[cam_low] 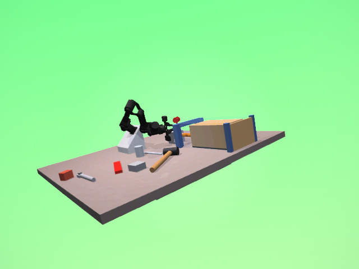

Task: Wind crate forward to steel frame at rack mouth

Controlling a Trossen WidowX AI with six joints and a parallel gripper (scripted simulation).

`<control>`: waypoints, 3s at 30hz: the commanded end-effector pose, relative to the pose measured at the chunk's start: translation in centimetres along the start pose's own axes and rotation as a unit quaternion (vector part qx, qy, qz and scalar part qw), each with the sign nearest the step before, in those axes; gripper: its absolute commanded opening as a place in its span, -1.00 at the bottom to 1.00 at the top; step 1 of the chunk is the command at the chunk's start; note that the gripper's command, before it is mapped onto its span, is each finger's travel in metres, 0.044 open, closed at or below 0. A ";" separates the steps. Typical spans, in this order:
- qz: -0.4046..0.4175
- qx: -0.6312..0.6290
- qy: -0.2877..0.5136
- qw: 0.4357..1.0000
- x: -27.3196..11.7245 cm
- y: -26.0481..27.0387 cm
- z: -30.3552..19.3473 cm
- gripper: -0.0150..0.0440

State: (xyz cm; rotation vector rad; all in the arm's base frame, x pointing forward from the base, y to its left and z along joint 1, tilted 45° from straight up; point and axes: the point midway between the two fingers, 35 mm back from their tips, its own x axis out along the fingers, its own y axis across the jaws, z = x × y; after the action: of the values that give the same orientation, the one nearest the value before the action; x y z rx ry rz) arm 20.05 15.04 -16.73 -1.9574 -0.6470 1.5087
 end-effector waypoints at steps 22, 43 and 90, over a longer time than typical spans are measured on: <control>0.002 0.000 0.003 1.000 0.0 0.4 0.0 0.22; 0.002 0.000 0.003 1.000 0.0 0.4 0.0 0.32; 0.002 0.000 0.003 1.000 0.0 0.4 0.0 0.32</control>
State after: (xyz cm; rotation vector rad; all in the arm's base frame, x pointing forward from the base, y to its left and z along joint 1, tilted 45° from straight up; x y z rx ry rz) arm 20.02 15.03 -16.71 -1.9488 -0.6710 1.4981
